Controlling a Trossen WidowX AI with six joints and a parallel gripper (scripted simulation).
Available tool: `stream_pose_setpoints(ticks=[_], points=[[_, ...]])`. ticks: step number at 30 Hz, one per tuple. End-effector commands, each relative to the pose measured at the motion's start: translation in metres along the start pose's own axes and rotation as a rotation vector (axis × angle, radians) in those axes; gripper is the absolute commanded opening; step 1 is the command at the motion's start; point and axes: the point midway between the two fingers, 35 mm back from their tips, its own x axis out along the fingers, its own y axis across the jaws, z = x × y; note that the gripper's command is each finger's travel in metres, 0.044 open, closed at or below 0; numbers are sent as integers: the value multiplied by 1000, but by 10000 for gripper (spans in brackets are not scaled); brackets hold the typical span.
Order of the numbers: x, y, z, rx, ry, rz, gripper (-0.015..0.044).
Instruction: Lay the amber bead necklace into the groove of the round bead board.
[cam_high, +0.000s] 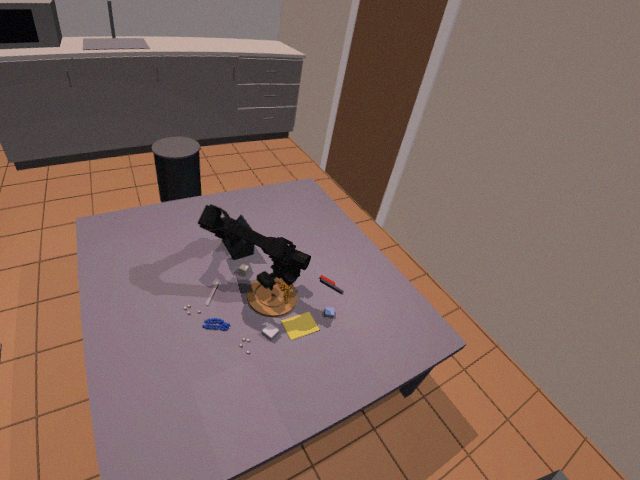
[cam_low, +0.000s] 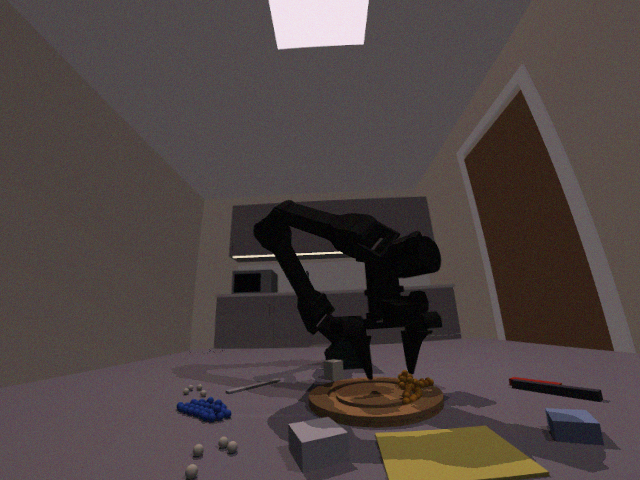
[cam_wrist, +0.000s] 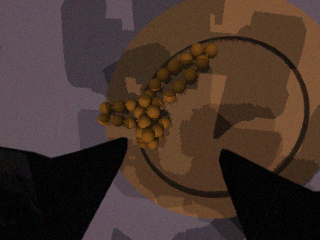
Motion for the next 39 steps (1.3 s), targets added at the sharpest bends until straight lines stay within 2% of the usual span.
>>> stream_pose_setpoints(ticks=[1, 26, 28, 31, 34, 39], points=[[-1, 0, 0, 3, 0, 0, 440], [-1, 0, 0, 3, 0, 0, 440], [-4, 2, 2, -72, 0, 0, 387], [-19, 8, 7, -393, -1, 1, 310], [-31, 14, 11, -656, -1, 1, 310], [-32, 14, 12, -675, -1, 1, 310]])
